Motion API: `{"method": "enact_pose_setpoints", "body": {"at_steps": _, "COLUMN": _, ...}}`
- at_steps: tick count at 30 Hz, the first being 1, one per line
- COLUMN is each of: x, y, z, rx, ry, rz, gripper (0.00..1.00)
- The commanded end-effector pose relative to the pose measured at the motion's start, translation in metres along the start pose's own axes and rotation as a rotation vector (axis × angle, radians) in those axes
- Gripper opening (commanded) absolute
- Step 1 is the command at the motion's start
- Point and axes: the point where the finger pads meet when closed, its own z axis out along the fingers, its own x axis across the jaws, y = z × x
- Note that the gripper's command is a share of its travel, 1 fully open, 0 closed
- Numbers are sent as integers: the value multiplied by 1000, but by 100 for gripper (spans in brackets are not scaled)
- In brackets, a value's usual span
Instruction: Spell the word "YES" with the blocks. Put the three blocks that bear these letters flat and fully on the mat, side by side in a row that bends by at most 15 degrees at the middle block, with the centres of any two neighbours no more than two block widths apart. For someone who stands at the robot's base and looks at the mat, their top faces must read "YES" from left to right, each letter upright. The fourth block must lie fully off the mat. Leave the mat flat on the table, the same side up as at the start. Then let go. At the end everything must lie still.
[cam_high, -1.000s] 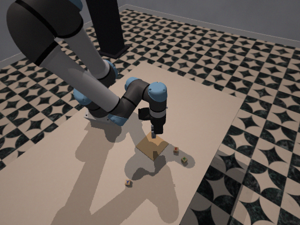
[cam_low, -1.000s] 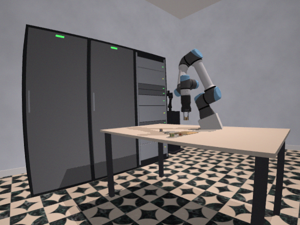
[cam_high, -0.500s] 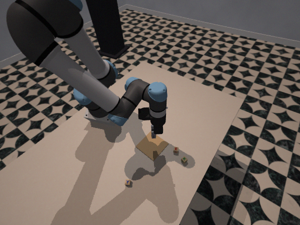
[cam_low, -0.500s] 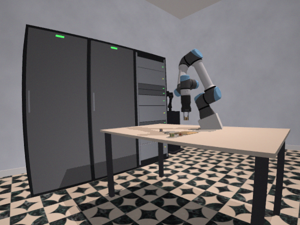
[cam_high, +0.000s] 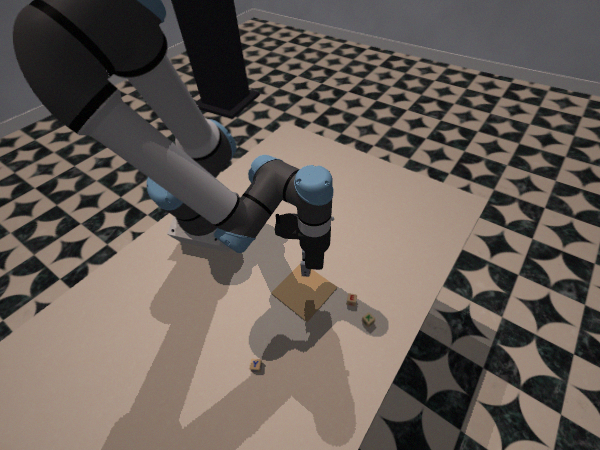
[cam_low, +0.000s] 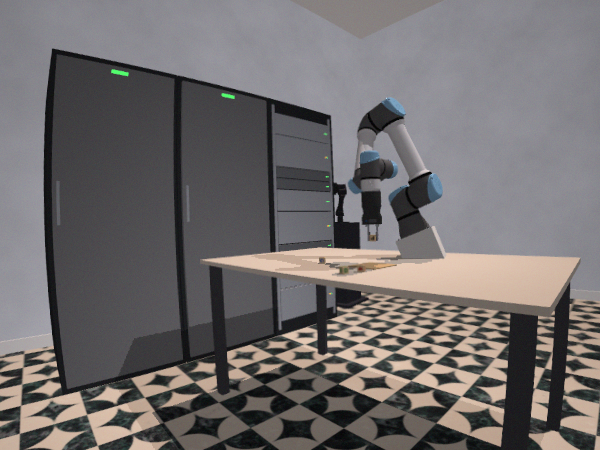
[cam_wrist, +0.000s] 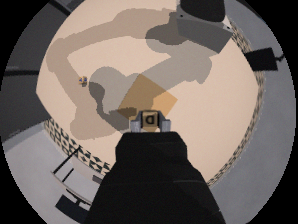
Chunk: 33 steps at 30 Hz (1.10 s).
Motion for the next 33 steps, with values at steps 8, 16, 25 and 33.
{"method": "enact_pose_setpoints", "body": {"at_steps": 8, "x": 5, "y": -4, "z": 5, "rx": 0, "ry": 2, "rz": 282, "gripper": 49}}
{"method": "enact_pose_setpoints", "body": {"at_steps": 16, "x": 7, "y": -5, "z": 8, "rx": 1, "ry": 2, "rz": 444, "gripper": 49}}
{"method": "enact_pose_setpoints", "body": {"at_steps": 25, "x": 10, "y": -6, "z": 12, "rx": 2, "ry": 2, "rz": 641, "gripper": 49}}
{"method": "enact_pose_setpoints", "body": {"at_steps": 33, "x": 12, "y": -6, "z": 14, "rx": 2, "ry": 2, "rz": 805, "gripper": 49}}
